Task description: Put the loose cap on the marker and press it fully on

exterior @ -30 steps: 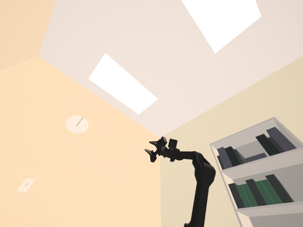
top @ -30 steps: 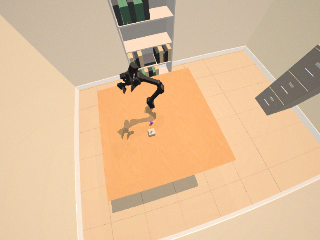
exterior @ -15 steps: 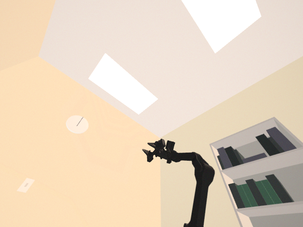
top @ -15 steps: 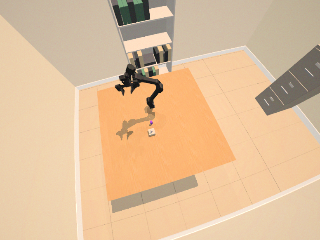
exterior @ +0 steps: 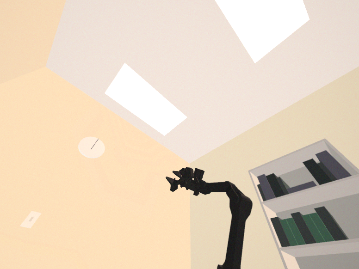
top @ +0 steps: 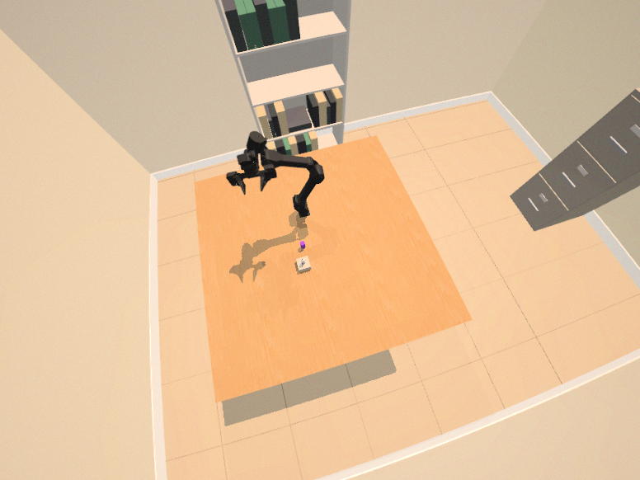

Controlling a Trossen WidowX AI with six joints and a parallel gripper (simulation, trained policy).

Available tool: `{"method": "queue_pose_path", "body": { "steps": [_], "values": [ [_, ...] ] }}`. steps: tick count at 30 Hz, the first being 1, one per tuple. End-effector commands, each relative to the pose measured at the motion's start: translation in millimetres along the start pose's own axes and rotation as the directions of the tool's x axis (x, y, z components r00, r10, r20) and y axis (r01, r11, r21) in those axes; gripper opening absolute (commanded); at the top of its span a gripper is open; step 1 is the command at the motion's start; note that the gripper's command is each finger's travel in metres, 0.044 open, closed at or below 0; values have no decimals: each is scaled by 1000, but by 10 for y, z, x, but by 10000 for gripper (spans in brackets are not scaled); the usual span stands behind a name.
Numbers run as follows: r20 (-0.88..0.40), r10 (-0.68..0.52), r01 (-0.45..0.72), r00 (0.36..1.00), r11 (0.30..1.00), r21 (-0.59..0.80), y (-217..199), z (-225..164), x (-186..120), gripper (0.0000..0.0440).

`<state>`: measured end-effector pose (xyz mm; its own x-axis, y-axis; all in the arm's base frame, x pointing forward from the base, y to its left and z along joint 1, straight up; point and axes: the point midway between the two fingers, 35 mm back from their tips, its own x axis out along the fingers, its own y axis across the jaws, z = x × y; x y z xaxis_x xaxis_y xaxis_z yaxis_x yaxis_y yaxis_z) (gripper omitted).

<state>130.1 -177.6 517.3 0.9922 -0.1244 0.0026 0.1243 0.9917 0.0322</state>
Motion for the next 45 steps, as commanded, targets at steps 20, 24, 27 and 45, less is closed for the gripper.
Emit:
{"method": "queue_pose_path", "body": {
  "steps": [20,24,27,45],
  "values": [
    [-18,21,-24,1000,980,-200,-155,-135,267,294],
    [-30,27,-32,999,982,-187,-180,-182,329,290],
    [-45,33,-40,998,984,-174,-201,-229,396,287],
    [-168,94,-110,981,990,-83,-236,-636,826,300]
  ]
}}
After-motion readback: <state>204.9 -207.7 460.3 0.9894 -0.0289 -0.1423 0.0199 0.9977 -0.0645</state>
